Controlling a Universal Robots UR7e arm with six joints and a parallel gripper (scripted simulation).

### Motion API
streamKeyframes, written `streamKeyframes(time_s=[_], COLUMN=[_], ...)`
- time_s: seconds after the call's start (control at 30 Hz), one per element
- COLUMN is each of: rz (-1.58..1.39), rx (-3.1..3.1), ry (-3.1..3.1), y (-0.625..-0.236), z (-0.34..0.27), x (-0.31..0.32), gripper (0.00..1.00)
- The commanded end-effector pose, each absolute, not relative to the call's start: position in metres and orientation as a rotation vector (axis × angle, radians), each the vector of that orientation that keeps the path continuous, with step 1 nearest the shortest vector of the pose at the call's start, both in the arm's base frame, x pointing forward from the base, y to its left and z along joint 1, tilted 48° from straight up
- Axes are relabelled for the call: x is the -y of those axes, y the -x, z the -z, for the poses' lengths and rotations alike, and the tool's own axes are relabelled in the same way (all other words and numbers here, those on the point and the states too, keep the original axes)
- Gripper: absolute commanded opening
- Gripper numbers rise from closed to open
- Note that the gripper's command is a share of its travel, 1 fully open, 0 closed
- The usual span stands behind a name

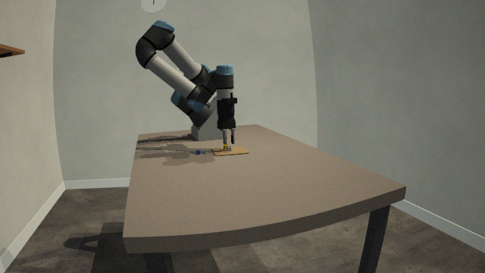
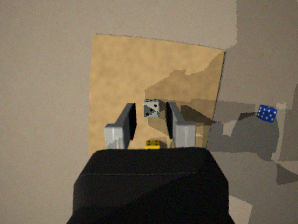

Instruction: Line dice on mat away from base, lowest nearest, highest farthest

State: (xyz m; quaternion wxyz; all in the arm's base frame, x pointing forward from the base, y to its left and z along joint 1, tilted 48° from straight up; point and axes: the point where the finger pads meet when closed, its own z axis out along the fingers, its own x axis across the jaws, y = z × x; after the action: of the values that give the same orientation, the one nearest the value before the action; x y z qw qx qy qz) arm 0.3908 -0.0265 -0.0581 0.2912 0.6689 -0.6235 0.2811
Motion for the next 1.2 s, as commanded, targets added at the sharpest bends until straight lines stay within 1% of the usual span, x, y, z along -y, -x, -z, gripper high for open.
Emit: streamKeyframes(time_s=[0.0,0.5,0.87,0.9,1.17], rz=[-0.752,-0.752,-0.752,-0.752,-0.752], rx=[1.663,1.663,1.663,1.663,1.663], ry=[-1.784,-1.784,-1.784,-1.784,-1.784], y=[-0.391,-0.390,-0.390,-0.390,-0.390], z=[0.047,0.019,0.015,0.015,0.015], x=[0.015,-0.016,-0.021,-0.021,-0.021], gripper=[0.64,0.64,0.64,1.00,1.00])
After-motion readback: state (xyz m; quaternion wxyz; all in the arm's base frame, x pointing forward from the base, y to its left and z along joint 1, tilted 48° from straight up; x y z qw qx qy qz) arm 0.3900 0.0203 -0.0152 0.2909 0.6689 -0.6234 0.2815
